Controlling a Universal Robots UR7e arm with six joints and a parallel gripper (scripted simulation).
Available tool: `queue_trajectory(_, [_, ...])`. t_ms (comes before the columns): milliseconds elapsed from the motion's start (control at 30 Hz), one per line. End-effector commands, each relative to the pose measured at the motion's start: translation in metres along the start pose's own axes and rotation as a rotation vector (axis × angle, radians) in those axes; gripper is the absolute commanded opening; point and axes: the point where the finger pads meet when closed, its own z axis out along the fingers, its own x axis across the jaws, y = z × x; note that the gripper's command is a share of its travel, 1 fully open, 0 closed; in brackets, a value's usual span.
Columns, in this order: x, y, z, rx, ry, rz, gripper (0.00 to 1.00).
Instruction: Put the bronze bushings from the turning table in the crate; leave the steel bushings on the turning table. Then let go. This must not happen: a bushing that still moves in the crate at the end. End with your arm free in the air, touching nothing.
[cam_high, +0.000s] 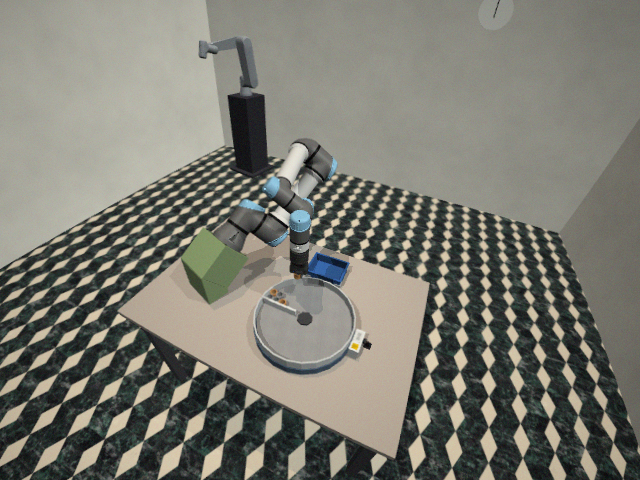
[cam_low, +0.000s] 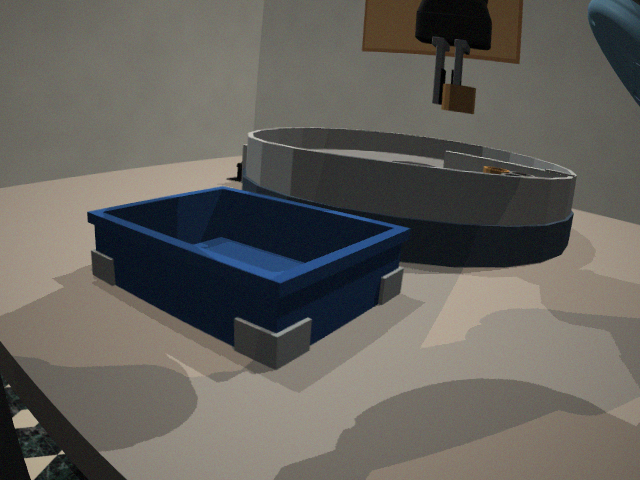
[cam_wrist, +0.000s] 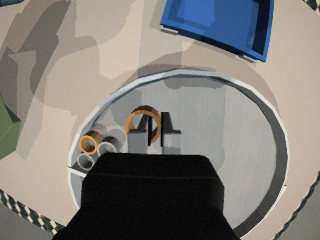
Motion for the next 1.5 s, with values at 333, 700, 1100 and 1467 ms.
queue_trajectory(333, [0.020, -0.053, 0.000, -0.001, 0.000, 0.000, 0.00])
queue_trajectory(700, [0.040, -0.106, 0.000, -0.001, 0.000, -0.001, 0.00])
queue_trajectory(1100, [0.040, -0.106, 0.000, -0.001, 0.000, -0.001, 0.00])
queue_trajectory(1467, [0.059, -0.158, 0.000, -0.001, 0.000, -0.002, 0.00])
